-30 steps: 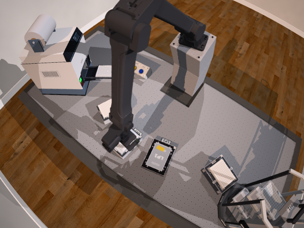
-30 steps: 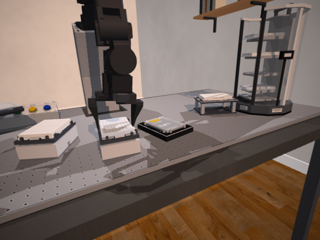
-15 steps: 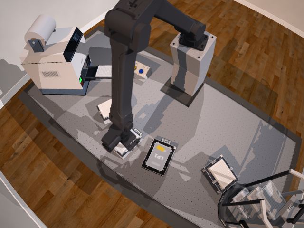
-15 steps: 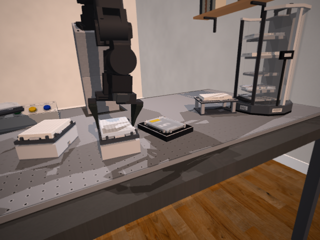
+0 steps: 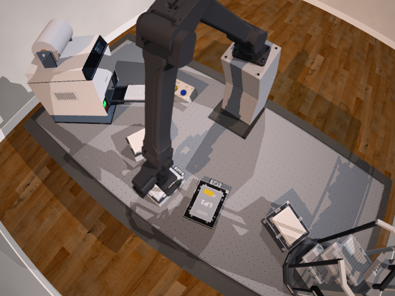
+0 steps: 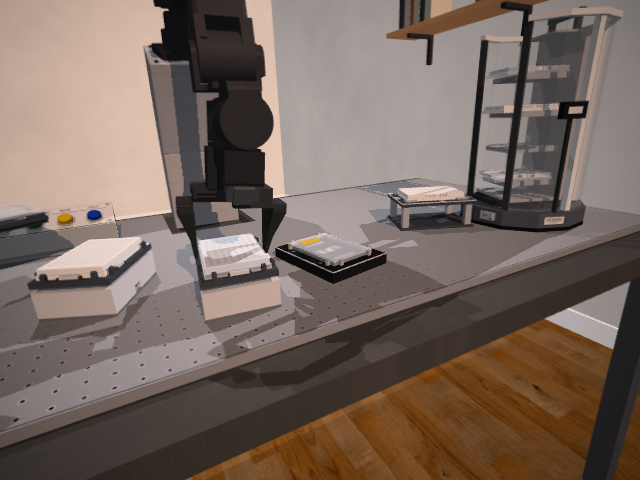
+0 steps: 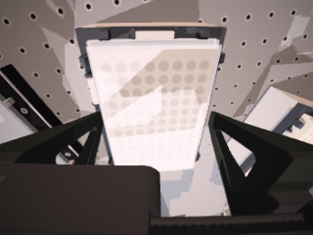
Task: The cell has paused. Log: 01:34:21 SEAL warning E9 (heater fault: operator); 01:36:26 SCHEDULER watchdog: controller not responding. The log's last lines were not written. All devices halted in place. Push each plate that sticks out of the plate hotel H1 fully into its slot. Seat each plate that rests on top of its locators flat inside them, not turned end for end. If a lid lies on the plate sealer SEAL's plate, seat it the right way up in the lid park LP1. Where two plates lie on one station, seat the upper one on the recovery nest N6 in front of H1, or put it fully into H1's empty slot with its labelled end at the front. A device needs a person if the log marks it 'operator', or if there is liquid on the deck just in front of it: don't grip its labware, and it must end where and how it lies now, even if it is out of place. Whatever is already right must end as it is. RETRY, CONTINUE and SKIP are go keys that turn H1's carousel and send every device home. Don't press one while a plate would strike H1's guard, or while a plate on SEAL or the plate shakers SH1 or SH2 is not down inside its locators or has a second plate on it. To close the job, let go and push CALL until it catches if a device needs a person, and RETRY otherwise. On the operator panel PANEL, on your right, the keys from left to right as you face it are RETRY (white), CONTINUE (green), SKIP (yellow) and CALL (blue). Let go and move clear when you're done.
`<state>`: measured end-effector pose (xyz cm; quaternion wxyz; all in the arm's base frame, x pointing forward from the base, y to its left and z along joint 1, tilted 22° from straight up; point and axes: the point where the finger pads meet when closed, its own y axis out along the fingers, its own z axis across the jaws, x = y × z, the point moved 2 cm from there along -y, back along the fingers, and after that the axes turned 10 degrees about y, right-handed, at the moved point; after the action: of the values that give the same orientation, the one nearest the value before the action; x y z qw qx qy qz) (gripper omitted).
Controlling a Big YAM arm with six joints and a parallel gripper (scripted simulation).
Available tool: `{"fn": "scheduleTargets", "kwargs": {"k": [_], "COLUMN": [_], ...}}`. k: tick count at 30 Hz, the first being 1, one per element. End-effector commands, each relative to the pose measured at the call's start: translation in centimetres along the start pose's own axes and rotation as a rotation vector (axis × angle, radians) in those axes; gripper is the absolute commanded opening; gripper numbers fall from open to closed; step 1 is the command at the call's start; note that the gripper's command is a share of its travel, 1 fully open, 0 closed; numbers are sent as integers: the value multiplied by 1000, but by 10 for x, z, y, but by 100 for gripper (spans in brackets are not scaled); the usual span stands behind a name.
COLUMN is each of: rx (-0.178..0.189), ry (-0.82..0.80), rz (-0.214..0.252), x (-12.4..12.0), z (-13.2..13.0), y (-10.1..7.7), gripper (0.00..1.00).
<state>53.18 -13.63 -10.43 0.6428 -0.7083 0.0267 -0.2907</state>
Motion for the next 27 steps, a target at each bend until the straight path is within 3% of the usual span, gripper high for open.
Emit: {"fn": "scheduleTargets", "kwargs": {"k": [1,7,9,27], "rx": [6,6,6,4], "ry": [1,1,2,4], "rz": [-4,-4,-8,-8], "x": [-1,-1,3,4], "z": [6,6,5,-3], "y": [8,8,-13,-55], "gripper": [100,100,100,100]}}
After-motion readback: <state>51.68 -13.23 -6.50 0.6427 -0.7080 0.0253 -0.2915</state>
